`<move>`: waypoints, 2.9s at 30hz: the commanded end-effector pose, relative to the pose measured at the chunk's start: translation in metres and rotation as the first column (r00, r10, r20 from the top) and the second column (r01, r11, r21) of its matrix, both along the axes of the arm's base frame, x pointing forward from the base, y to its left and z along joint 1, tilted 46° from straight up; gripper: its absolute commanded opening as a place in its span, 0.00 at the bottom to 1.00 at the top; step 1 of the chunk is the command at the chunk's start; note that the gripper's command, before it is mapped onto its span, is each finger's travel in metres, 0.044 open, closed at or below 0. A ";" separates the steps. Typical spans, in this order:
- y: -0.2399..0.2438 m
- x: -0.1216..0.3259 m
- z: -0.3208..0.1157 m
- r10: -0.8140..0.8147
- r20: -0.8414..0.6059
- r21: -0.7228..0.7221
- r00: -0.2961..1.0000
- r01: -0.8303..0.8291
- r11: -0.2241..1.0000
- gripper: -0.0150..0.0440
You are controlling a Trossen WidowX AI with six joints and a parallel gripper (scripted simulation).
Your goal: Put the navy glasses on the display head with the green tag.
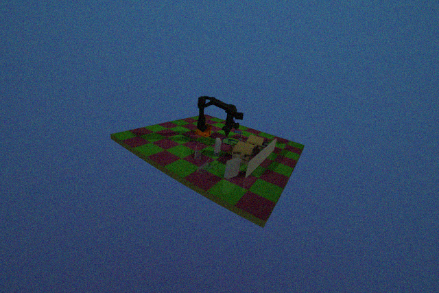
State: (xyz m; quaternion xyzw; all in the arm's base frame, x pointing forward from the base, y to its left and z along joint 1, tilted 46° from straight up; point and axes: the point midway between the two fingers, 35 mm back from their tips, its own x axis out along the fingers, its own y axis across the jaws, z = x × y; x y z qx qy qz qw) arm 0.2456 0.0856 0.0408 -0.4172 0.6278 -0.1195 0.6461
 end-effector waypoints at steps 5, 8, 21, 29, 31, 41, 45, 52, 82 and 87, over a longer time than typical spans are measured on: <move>-0.009 0.003 -0.008 0.005 -0.001 -0.005 1.000 -0.005 1.000 0.46; -0.013 0.004 -0.011 0.005 -0.001 -0.005 1.000 -0.005 1.000 0.46; -0.030 0.008 -0.024 0.005 0.000 -0.008 1.000 -0.005 1.000 0.46; -0.038 0.010 -0.030 0.004 0.001 -0.010 1.000 -0.004 1.000 0.46; -0.038 0.009 -0.030 0.004 0.001 -0.010 1.000 -0.004 1.000 0.46; -0.037 0.009 -0.032 0.002 -0.002 -0.007 1.000 -0.002 1.000 0.40; -0.037 0.009 -0.032 0.002 -0.002 -0.007 1.000 -0.002 1.000 0.36; -0.037 0.009 -0.032 0.002 -0.002 -0.007 1.000 -0.002 1.000 0.28; 0.034 -0.005 0.038 0.005 -0.002 -0.006 1.000 -0.005 1.000 0.25; 0.041 -0.005 0.033 0.005 -0.002 -0.004 1.000 -0.005 1.000 0.25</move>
